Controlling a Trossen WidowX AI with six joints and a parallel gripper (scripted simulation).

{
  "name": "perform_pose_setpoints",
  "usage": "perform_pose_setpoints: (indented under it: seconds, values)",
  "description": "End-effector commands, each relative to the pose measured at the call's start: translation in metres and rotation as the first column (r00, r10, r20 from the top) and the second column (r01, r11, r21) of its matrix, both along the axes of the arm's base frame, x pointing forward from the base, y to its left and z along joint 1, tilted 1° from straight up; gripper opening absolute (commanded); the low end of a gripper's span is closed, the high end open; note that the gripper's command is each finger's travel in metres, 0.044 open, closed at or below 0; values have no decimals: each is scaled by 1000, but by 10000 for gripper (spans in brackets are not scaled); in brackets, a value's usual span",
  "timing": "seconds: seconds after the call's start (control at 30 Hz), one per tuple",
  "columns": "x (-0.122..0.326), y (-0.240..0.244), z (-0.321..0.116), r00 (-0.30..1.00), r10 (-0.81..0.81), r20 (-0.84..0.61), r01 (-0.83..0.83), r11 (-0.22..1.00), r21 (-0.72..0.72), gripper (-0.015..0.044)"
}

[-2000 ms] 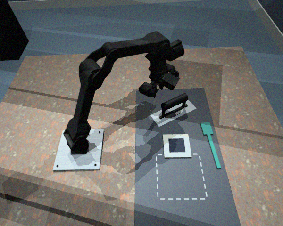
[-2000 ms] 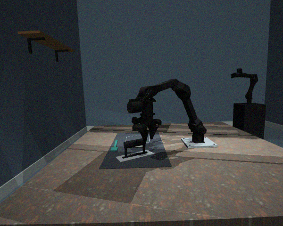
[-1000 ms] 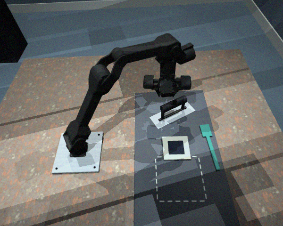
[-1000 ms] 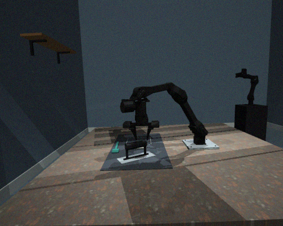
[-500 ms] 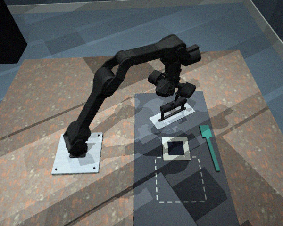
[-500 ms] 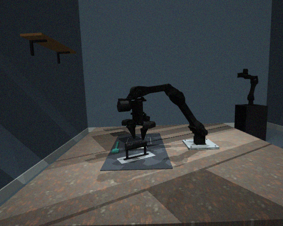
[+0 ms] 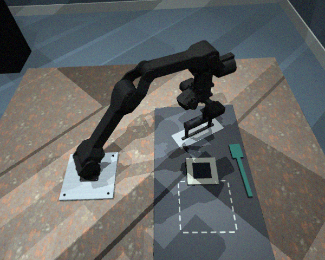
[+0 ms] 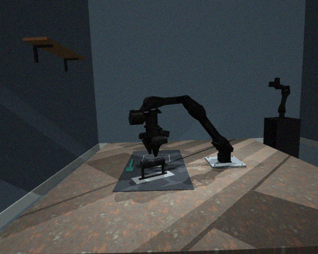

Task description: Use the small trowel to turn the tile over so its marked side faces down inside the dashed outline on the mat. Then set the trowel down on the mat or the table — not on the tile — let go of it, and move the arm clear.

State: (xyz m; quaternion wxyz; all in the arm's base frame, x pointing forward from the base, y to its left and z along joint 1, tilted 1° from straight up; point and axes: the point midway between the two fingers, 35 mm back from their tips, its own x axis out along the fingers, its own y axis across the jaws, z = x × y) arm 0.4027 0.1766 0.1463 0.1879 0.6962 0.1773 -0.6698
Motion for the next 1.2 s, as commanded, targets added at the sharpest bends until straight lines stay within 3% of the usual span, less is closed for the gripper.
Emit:
perform_pose_setpoints:
  seconds: [0.0, 1.07, 1.17]
  values:
    - [1, 0, 1, 999, -35, 0, 35, 999, 4, 270]
    - [3, 0, -44, 999, -35, 1, 35, 999, 4, 270]
    - [3, 0, -44, 999, -35, 1, 35, 999, 4, 191]
